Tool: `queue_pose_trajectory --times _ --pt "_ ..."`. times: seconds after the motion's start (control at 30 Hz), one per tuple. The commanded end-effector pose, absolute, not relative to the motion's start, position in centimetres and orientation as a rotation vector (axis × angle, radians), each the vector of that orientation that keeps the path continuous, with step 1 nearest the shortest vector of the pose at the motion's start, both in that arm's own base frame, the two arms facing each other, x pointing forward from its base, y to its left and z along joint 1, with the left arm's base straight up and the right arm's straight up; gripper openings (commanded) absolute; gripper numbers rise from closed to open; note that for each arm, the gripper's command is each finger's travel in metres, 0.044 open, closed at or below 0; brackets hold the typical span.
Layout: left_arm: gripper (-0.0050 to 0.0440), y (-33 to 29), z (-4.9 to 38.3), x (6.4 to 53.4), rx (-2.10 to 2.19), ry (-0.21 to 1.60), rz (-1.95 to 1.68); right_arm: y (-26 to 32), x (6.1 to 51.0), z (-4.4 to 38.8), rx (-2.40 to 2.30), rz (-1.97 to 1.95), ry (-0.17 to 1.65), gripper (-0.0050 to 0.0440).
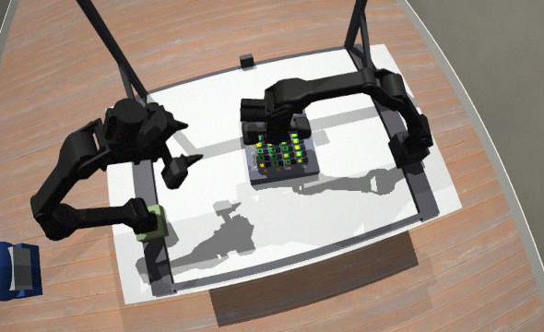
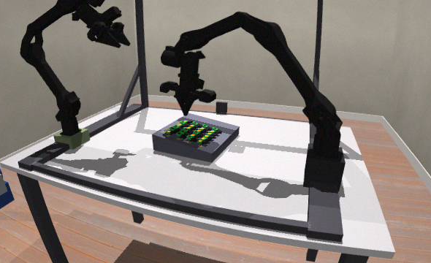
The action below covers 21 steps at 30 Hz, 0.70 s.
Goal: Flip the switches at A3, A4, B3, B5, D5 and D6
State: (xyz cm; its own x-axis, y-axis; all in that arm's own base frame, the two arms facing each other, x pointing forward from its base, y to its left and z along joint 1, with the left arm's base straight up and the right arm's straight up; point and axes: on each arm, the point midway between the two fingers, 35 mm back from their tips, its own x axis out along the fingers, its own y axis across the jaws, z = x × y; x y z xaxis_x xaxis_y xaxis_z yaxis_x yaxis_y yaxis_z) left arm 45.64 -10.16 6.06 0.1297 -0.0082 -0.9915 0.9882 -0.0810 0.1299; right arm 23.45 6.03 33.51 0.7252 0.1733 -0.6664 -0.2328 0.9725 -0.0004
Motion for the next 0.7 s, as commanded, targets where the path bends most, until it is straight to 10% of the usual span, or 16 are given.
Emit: queue_pose_trajectory --times 0.0,0.67 --pt "-0.005 -10.2 7.5 46.2 1.333 1.038 -1.16 5.9 23.3 34.3 -0.08 0.219 0.701 0.04" --pt "-0.005 -10.2 3.8 46.3 1.328 1.054 -1.171 5.9 23.3 34.3 -0.08 0.219 0.701 0.04"
